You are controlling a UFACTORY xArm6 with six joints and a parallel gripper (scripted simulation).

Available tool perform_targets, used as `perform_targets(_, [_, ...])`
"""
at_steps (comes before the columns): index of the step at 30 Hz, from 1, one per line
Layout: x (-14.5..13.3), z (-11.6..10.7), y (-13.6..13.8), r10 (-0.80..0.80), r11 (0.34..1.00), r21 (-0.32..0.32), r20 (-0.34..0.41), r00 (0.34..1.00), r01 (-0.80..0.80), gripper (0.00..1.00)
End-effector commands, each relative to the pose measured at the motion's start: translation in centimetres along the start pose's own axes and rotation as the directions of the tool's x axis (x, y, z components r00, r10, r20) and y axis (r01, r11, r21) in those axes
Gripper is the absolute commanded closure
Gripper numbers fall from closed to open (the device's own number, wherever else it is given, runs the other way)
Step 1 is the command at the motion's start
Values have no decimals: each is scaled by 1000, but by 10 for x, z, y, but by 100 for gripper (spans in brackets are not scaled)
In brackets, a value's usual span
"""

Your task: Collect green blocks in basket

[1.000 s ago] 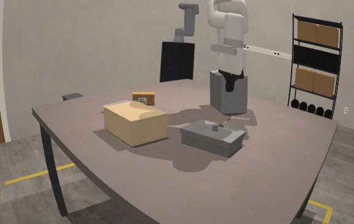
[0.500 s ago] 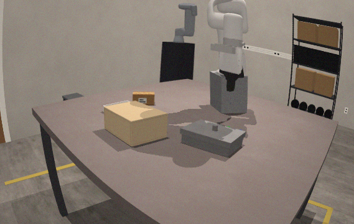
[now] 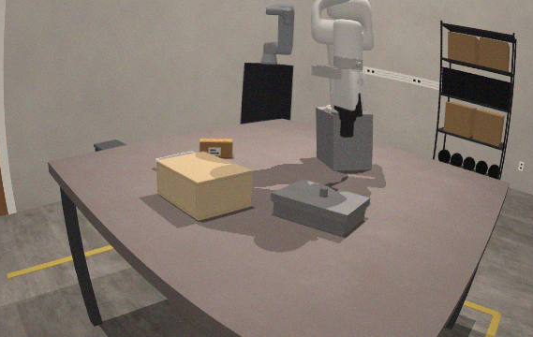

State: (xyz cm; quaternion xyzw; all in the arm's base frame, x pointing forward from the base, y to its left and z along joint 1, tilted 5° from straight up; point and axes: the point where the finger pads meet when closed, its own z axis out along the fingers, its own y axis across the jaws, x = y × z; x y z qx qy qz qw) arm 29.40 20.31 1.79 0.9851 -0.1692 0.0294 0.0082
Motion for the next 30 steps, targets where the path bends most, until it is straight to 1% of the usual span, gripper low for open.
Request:
perform_targets(1, [1, -1, -1, 275, 961, 2, -17, 961, -275, 100])
perform_targets(5, [1, -1, -1, 440, 898, 6, -13, 898, -440, 100])
perform_targets(7, [1, -1, -1, 440, 898, 6, -13, 898, -440, 100])
perform_targets(8, [1, -1, -1, 551, 835, 7, -21, 835, -550, 100])
perform_targets(10, [1, -1, -1, 593, 805, 7, -28, 805, -593, 100])
perform_targets(30, [1, -1, -1, 593, 805, 7, -28, 805, -593, 100])
